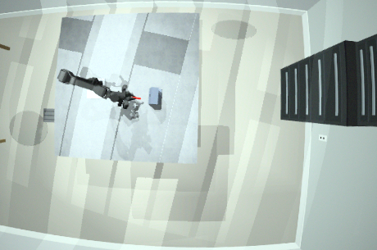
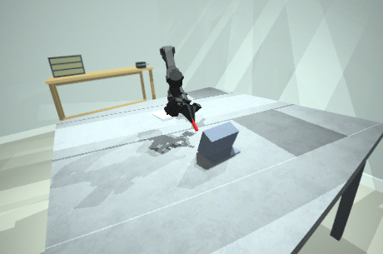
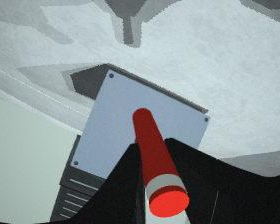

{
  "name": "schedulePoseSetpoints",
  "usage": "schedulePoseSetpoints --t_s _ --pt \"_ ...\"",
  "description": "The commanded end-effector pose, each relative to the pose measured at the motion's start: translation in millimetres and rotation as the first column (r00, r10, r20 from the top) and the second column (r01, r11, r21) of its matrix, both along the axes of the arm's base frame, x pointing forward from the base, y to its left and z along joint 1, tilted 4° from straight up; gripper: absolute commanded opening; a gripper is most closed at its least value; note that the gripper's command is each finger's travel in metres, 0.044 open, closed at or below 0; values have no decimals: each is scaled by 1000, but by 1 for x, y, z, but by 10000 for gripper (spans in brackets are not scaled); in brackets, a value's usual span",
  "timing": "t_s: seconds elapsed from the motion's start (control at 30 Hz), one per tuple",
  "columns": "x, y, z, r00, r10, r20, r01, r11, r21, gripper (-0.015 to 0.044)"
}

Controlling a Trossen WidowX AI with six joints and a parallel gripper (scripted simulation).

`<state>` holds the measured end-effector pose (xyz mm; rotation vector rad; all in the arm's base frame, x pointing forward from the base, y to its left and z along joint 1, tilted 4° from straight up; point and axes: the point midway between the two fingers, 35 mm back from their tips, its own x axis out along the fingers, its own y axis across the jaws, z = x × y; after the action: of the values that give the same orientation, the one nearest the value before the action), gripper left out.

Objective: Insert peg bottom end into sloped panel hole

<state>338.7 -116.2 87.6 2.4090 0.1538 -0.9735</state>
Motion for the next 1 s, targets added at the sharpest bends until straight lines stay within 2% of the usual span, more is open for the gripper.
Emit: schedulePoseSetpoints --t_s 0.0,0.97 --pt "0 2 3 1000 1 30 -1 1000 3 0" --pt "-8 15 6 986 5 165 -8 1000 19 0"
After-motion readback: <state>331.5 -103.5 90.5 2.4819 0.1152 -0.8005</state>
